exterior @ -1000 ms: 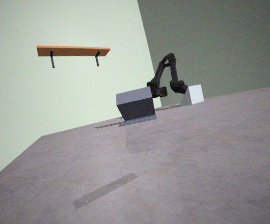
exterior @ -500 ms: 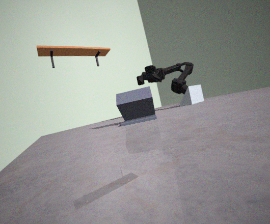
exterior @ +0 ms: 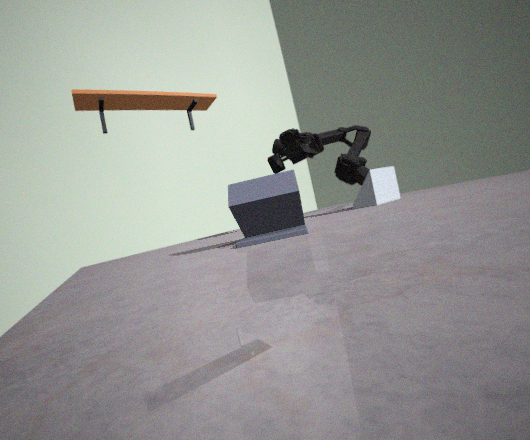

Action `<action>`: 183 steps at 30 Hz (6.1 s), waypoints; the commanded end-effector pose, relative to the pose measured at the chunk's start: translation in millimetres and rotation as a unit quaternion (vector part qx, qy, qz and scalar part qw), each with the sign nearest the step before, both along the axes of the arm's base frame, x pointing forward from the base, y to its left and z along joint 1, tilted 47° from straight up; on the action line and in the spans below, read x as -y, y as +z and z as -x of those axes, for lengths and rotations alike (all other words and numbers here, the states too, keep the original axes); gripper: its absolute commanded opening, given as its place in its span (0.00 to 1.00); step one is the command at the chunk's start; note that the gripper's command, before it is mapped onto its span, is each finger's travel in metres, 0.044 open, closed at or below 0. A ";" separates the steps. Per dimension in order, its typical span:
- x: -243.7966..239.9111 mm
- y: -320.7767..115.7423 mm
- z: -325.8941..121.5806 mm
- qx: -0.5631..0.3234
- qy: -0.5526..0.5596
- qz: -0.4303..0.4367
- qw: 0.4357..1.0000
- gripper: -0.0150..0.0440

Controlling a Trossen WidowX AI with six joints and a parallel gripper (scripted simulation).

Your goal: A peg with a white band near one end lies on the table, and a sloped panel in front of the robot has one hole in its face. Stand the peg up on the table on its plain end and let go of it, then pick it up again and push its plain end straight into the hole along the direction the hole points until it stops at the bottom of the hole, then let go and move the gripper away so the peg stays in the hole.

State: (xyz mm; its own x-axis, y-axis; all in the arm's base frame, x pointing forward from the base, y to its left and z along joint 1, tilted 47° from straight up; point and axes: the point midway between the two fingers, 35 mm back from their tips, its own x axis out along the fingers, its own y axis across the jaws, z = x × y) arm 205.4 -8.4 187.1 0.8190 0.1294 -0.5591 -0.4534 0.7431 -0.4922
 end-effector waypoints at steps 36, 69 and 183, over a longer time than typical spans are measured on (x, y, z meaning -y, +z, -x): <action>34.9 -50.4 -3.9 -0.404 -0.312 0.192 0.838 1.00; 56.8 -54.6 -18.1 -0.390 -0.364 0.319 0.784 1.00; 9.9 -59.9 -74.9 -0.376 -0.295 0.252 0.842 0.25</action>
